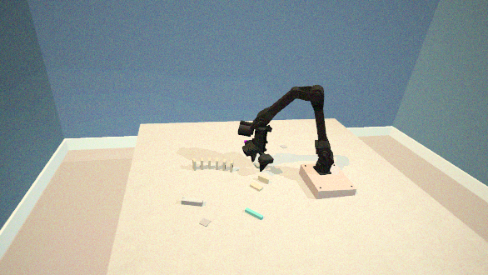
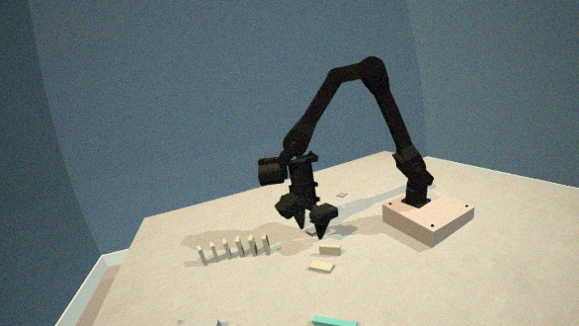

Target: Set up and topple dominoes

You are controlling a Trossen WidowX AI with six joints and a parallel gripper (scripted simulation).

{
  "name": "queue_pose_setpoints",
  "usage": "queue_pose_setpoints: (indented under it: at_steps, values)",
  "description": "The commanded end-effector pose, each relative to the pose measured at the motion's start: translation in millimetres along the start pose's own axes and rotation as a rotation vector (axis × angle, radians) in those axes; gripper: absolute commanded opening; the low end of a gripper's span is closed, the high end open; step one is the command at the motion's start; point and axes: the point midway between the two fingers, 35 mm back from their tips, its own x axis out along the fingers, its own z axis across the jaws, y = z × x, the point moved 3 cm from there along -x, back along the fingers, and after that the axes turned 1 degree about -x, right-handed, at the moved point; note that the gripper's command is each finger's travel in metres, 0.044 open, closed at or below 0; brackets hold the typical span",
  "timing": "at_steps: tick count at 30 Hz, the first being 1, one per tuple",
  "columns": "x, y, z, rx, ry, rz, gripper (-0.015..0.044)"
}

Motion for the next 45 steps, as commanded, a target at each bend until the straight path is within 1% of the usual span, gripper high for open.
queue_pose_setpoints:
  at_steps: [1,9,10,20,22,34,36,42,45]
  values:
    - [2.6,0.7,-0.1,0.006,0.001,0.008,0.0335]
    - [2.6,0.7,-0.1,0.006,0.001,0.008,0.0125]
    - [2.6,0.7,-0.1,0.006,0.001,0.008,0.0107]
    - [0.8,0.7,-0.1,0.006,0.001,0.008,0.0107]
    - [-13.4,0.6,0.0,0.006,0.001,0.008,0.0107]
    - [-150.7,0.5,1.9,0.006,0.001,0.008,0.0107]
    - [-158.0,0.5,2.0,0.006,0.001,0.008,0.0107]
    - [-158.0,2.3,0.0,0.007,0.001,0.008,0.0107]
    - [-158.5,29.0,-25.5,0.025,0.005,0.010,0.0107]
